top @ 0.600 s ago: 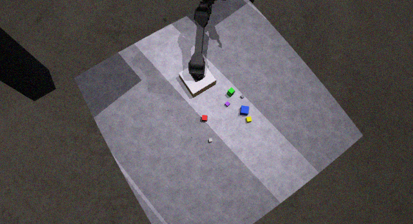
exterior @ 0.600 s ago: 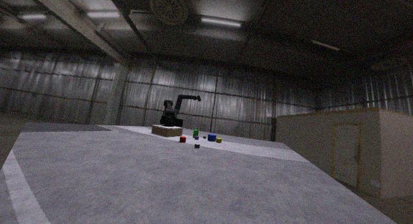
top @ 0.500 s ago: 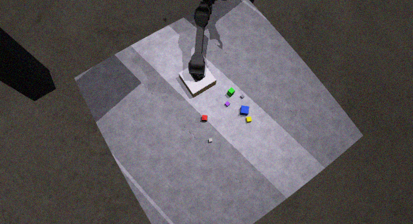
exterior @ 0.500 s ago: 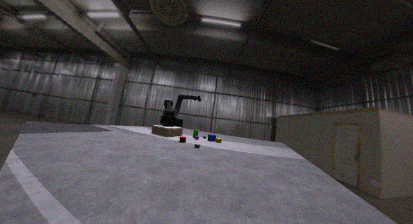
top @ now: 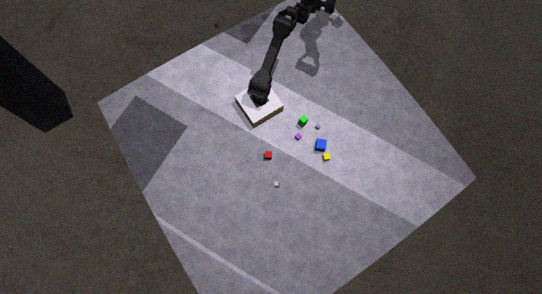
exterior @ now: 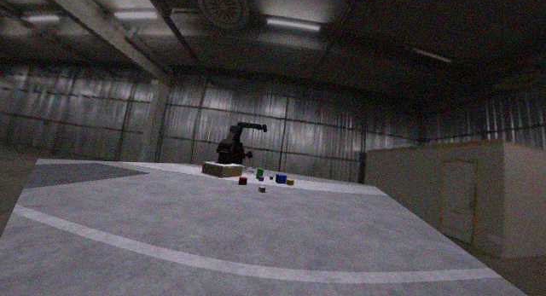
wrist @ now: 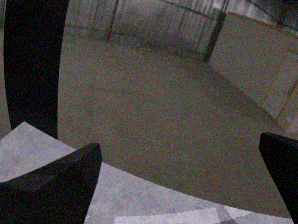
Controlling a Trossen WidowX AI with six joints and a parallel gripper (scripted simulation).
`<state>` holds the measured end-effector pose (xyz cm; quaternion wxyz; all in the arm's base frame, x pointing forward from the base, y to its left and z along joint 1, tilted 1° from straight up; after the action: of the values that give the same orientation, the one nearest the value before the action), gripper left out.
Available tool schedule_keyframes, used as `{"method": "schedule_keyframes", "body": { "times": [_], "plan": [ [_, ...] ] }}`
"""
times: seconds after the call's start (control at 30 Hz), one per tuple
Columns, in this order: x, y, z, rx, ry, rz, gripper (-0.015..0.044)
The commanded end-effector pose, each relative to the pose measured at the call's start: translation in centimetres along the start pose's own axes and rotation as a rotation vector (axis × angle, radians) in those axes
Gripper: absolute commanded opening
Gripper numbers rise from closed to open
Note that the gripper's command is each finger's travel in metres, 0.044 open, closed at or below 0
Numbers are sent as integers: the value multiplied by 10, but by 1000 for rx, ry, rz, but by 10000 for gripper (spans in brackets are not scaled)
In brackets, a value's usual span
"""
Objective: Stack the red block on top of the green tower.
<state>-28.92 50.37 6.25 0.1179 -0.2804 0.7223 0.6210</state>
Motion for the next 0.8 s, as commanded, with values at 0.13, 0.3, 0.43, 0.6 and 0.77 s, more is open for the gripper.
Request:
{"method": "schedule_keyframes", "body": {
  "times": [0.13, 0.3, 0.43, 0.6, 0.77],
  "plan": [
    [-90, -43, 11, 156, -77, 52, 440],
    [-152, -74, 8, 255, -135, 83, 440],
    [-197, -101, -2, 349, -182, 93, 440],
    [-248, -137, -22, 480, -236, 107, 440],
    [-299, -170, -49, 585, -294, 177, 440]
  ]
}}
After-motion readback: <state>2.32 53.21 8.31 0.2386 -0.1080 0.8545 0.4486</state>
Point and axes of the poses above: the point midway between the two fingers, 35 mm back from their tips, its own z axis out along the fingers, its own x axis across the jaws, y = z × x, the point moved 7 cm from there along -z, back along the fingers, and after that the axes turned 13 degrees about -z, right-handed, at the moved point
